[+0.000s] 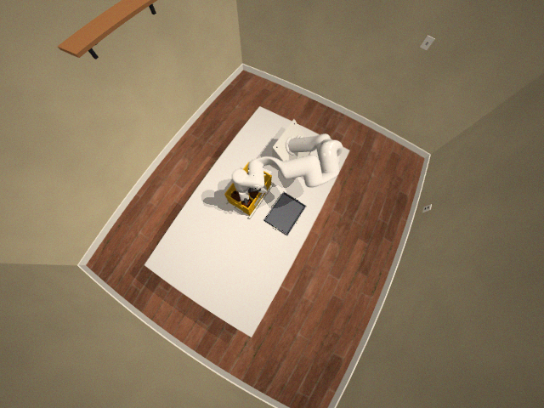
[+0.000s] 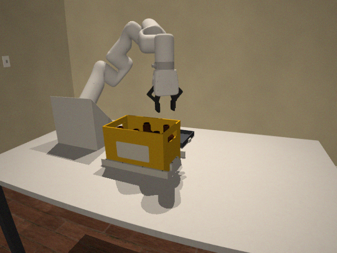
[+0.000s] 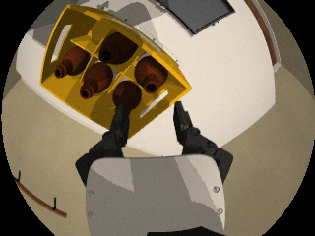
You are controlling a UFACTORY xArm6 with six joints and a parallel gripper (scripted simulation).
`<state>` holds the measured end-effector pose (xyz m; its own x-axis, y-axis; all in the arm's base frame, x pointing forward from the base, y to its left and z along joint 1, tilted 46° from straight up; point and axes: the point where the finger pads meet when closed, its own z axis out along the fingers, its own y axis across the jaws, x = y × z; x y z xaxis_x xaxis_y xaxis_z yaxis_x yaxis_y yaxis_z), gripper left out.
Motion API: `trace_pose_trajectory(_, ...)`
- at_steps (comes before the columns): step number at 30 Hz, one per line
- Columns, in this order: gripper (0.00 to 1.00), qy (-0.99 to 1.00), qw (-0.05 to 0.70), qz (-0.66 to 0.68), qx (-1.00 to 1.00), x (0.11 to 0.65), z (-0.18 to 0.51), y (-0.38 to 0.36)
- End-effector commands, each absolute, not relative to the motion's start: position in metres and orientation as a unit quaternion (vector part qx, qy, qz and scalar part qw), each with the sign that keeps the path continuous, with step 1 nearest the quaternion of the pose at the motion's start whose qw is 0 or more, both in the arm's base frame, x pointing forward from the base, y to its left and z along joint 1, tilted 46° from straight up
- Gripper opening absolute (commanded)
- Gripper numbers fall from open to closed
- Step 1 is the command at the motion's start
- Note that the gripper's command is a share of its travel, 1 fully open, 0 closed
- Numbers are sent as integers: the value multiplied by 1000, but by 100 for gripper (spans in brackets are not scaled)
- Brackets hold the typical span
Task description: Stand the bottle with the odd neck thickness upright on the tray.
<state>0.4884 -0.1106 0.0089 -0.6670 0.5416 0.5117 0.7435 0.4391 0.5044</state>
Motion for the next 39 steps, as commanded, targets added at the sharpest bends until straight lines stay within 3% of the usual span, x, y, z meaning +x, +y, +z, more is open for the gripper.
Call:
trace_pose_trajectory(1, 65, -837, 136, -365, -384, 489, 10, -112)
trace_pose_trajectory(39, 65, -837, 136, -365, -384, 491, 0, -102)
